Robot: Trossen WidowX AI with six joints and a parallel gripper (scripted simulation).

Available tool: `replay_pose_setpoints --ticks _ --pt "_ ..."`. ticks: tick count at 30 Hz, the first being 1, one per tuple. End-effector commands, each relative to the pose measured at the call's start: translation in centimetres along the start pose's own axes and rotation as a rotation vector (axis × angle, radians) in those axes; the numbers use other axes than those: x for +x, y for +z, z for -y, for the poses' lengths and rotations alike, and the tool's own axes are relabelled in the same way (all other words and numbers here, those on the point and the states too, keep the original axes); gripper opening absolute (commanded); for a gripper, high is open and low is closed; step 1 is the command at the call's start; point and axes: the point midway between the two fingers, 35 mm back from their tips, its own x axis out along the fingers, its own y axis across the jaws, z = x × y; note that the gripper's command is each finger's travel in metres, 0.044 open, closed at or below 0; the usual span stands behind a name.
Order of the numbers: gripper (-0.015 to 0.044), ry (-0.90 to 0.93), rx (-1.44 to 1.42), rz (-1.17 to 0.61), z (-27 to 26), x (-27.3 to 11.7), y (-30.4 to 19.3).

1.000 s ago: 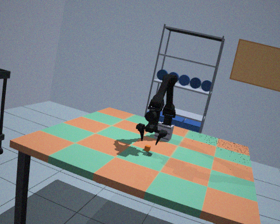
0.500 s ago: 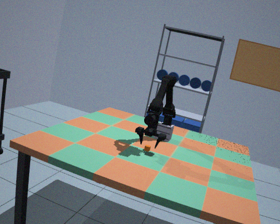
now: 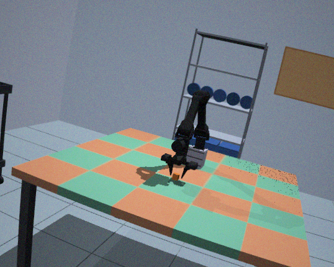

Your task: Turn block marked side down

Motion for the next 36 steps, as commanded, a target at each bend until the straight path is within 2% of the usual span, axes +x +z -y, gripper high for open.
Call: replay_pose_setpoints --ticks 1,3,19,21,26,36 --pt "0.0204 -0.004 -0.004 -0.001 0.1 0.1 0.0" --pt "0.0151 -0.004 -0.004 -0.001 0.1 0.1 0.0" --pt "0.0045 -0.004 -0.004 -0.001 0.1 0.1 0.0" --pt "0.0 -0.004 -0.004 -0.001 0.1 -0.3 0.0" --pt "0.0 -0.004 -0.004 -0.001 0.1 -2.8 0.0" --pt "0.0 -0.001 -0.003 0.104 0.1 -2.2 0.2"
